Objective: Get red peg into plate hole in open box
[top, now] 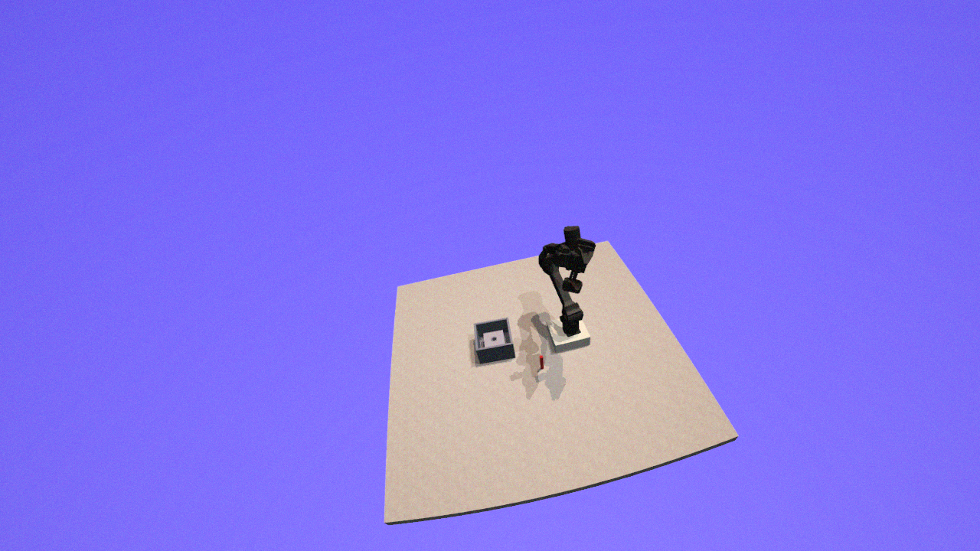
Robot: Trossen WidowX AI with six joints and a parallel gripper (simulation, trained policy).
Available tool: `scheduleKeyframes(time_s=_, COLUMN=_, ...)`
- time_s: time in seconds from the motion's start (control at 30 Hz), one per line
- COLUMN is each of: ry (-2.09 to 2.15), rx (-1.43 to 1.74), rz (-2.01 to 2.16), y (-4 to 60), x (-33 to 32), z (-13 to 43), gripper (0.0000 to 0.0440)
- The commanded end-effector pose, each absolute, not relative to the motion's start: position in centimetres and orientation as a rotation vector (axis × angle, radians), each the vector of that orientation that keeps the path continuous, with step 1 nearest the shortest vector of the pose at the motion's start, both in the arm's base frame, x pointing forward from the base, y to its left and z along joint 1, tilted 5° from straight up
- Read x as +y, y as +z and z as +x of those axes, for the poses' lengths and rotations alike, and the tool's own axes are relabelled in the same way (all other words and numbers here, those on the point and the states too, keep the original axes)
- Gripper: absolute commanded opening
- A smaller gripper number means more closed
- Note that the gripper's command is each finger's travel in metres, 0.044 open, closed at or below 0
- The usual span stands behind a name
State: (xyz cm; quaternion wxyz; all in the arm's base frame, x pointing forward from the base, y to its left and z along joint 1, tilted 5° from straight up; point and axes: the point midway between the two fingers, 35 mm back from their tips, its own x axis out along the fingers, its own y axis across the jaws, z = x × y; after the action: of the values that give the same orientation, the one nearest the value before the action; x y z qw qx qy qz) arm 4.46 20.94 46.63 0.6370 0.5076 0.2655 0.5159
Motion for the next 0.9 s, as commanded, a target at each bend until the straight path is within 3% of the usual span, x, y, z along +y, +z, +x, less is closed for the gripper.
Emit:
scheduleKeyframes(time_s=0.0, ry=1.087, rx=0.597, rz=1.033, y=43.9, x=22.9, z=6.0, gripper=0.044)
scheduleKeyframes(time_s=0.43, ry=0.75, rx=0.667, rz=0.735, y=35.1, x=25.1, z=13.0, gripper=0.0437)
scheduleKeyframes(time_s=0.87, ry=0.344, rx=0.872, rz=0.593, y=25.8, x=21.8, z=19.6, gripper=0.0435)
